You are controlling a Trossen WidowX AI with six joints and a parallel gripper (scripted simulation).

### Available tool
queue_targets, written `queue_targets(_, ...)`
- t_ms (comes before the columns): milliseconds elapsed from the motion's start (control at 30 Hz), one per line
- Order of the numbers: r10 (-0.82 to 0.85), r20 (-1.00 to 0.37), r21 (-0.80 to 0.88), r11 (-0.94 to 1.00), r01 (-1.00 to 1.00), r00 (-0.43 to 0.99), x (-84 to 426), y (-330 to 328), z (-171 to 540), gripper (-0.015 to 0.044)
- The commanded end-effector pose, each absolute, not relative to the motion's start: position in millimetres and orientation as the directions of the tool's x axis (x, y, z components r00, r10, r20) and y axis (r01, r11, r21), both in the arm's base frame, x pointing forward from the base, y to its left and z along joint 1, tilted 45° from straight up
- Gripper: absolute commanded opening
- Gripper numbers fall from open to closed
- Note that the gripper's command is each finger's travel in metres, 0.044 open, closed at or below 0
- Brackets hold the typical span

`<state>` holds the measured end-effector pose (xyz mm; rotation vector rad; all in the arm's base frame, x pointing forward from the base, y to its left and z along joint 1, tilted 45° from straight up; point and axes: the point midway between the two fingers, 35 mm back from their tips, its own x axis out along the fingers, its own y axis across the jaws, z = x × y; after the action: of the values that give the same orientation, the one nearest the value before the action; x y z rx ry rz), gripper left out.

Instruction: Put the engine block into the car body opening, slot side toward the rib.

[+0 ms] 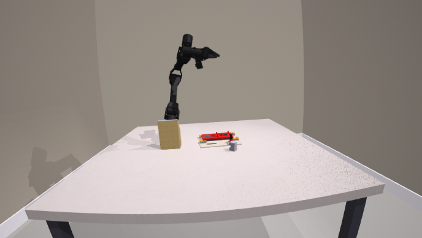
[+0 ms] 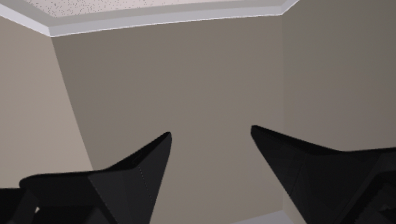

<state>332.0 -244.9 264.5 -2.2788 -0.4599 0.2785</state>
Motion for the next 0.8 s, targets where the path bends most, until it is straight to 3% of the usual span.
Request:
queue_targets(0,0.41,-0.055,-0.738,-0.631,0.239,0.911,332.0,-244.9,264.5,0.0426)
queue_targets(767,0.408,-0.204,-0.967,-0.227,-0.118,0.89,381.0,-240.9,197.3,0.044)
